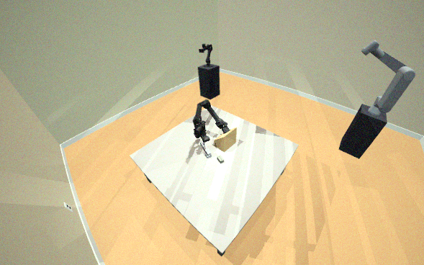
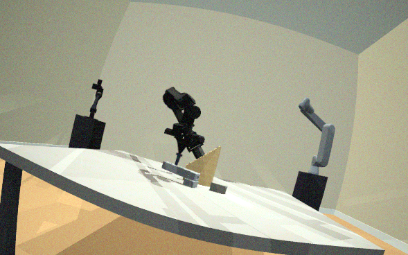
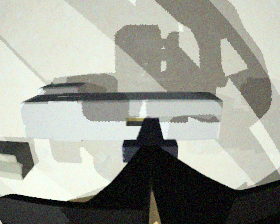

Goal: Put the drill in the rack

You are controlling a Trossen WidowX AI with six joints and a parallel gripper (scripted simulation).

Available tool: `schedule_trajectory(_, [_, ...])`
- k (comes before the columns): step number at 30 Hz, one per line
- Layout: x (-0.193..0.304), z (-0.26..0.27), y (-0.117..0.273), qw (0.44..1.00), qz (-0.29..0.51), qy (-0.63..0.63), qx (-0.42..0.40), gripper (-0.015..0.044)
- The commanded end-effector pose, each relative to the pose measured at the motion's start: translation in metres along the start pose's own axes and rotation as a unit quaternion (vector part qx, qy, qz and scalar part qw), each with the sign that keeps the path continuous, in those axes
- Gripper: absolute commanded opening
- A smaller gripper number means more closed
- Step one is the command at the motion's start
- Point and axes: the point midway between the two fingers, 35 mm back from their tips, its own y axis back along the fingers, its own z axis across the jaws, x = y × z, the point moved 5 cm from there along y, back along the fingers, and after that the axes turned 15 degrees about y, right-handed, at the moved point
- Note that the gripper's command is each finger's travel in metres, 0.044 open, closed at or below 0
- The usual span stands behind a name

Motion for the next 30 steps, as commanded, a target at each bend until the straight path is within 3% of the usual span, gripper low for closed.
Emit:
schedule_trajectory(1, [0.0,-0.0002,-0.0054,1.0,0.005,0.001,0.003,0.0])
schedule_trajectory(30, [0.0049,-0.0005,-0.0142,1.0,0.005,0.001,0.003,0.0])
